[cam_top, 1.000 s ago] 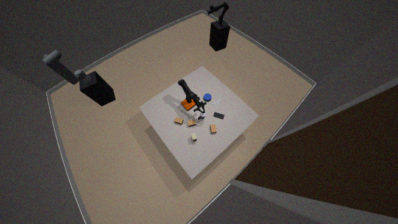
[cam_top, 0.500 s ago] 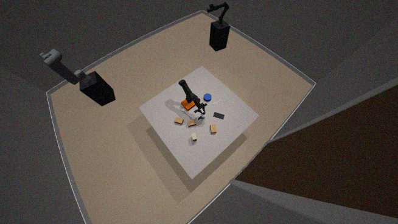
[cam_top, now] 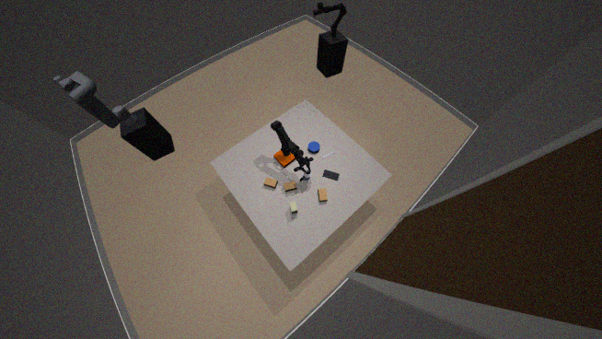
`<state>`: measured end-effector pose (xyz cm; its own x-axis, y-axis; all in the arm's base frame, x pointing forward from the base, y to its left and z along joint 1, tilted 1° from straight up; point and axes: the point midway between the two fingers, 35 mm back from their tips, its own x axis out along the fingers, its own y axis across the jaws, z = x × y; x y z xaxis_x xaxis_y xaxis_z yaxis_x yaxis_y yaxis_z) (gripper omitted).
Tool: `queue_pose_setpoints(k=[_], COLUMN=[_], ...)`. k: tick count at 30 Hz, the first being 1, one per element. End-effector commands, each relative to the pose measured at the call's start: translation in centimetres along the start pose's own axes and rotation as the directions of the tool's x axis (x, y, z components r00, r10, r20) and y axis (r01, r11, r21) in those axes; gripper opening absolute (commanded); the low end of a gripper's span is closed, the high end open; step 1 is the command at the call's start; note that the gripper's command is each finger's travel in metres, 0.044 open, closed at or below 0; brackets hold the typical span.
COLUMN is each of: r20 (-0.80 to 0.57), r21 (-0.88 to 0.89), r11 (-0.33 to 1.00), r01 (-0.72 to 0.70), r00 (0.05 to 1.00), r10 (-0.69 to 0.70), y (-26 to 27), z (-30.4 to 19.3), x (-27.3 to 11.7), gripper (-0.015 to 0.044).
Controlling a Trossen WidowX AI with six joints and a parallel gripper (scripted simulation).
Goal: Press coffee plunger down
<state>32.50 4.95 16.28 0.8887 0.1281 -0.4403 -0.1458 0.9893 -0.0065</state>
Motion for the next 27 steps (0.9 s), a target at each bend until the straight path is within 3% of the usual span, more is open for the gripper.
queue_pose_setpoints(k=[1, 27], r20=[-0.064, -0.063], r21=[-0.010, -0.010], r11=[1.000, 1.000], r01=[-0.002, -0.002], r00=[0.998, 0.998], r10=[0.001, 0.001], y=[0.00, -0.01], z=[-1.82, -1.51], x=[0.71, 0.98], gripper=[0.0120, 0.0120])
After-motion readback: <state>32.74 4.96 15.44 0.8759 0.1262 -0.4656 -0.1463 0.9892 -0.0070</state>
